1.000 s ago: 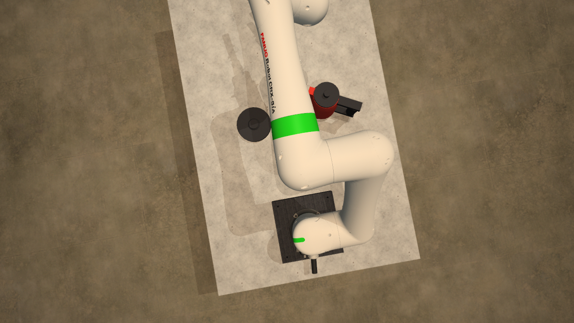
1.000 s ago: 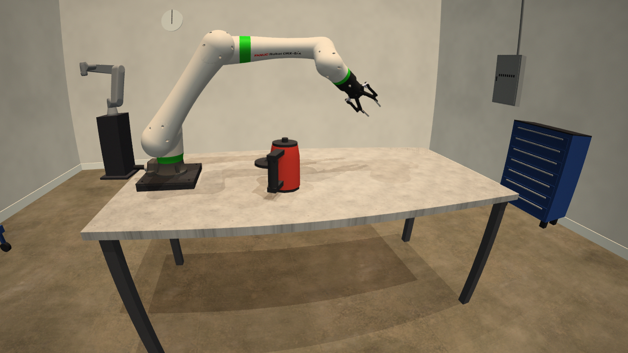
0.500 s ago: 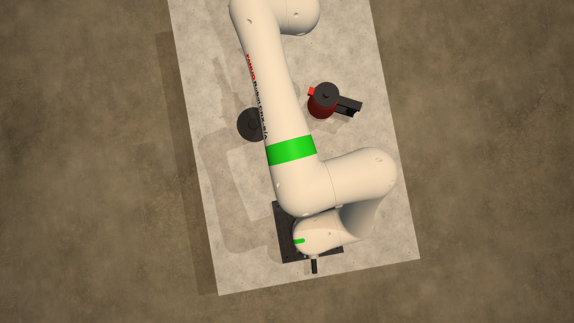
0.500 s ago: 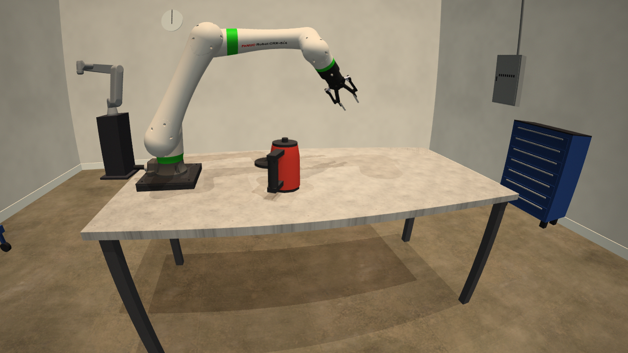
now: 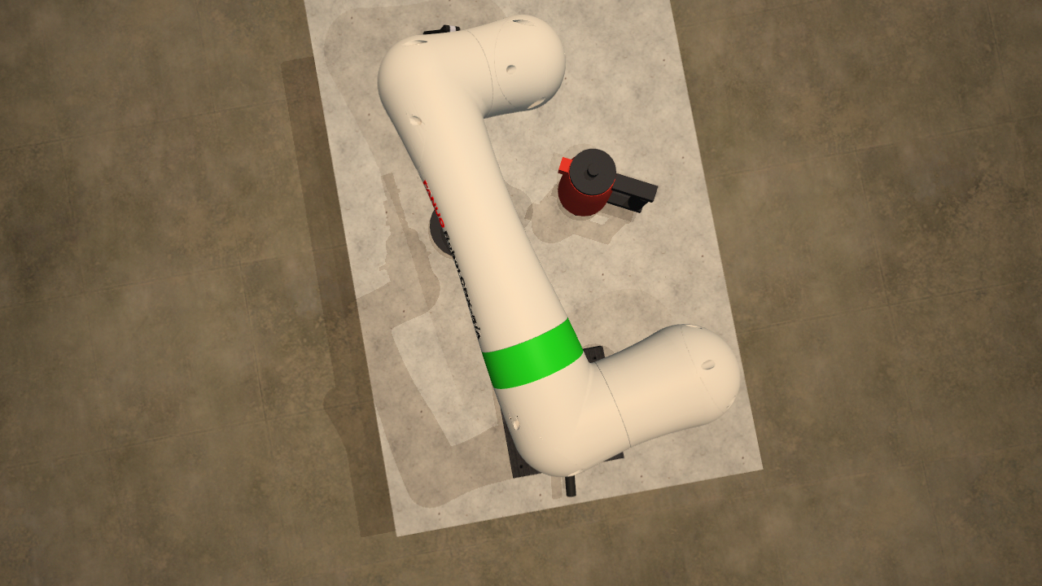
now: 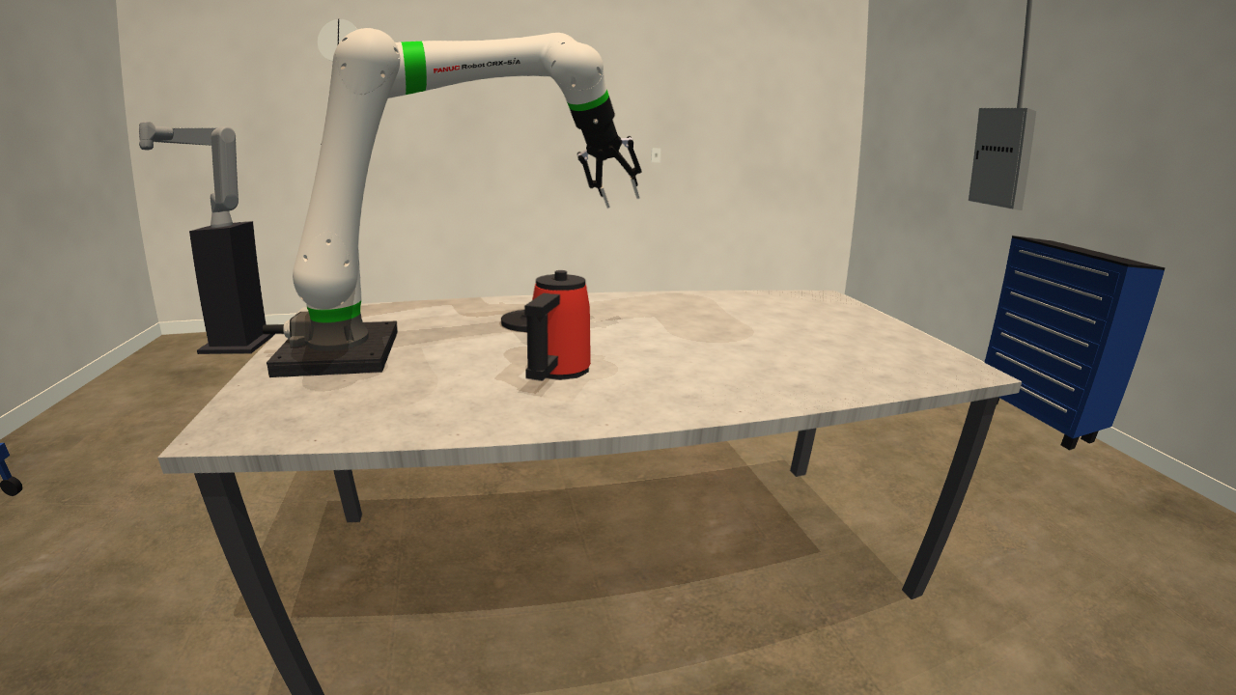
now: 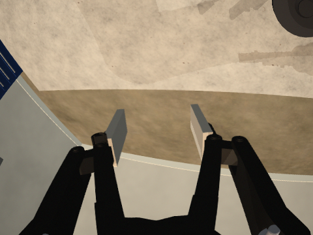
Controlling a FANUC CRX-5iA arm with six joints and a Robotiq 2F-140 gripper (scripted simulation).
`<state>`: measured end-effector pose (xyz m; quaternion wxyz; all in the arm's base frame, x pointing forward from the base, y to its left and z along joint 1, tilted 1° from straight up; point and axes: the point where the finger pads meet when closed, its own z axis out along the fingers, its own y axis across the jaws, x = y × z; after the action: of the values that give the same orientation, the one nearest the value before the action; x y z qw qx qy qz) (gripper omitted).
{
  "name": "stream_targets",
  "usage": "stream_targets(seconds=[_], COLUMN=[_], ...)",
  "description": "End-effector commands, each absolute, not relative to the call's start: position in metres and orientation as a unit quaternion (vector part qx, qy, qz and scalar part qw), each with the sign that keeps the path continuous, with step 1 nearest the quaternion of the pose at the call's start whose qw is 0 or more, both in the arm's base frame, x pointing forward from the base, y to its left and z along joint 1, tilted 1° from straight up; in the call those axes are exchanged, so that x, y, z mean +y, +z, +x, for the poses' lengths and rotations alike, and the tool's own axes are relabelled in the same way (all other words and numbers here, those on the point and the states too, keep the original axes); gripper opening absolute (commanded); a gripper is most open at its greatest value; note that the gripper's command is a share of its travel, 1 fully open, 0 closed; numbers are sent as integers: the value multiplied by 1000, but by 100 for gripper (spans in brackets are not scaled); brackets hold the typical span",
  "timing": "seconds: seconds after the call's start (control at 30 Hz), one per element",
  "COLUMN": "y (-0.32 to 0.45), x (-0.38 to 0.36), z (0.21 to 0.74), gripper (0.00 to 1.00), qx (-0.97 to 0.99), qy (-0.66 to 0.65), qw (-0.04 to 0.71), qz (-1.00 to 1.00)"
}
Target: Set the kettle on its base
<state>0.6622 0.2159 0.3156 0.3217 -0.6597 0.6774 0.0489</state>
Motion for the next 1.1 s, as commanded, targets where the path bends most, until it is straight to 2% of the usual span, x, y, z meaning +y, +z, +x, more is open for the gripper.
stream_targets(seconds=[0.0, 0.03, 0.13, 0.53, 0.6, 0.63, 0.77, 1.07], y=[318, 318, 318, 312, 312, 311, 309, 304], x=[212, 212, 200, 135, 135, 123, 97, 52], z=[606, 606, 548, 403, 403, 379, 343, 288], gripper=[47, 47, 47, 47, 47, 47, 47, 47], qx=[696, 696, 711, 771, 771, 775, 791, 816], qy=[61, 61, 66, 53, 53, 51, 38, 13], qw=[280, 280, 245, 117, 117, 108, 77, 30], qz=[-659, -659, -656, -624, -624, -620, -606, -577])
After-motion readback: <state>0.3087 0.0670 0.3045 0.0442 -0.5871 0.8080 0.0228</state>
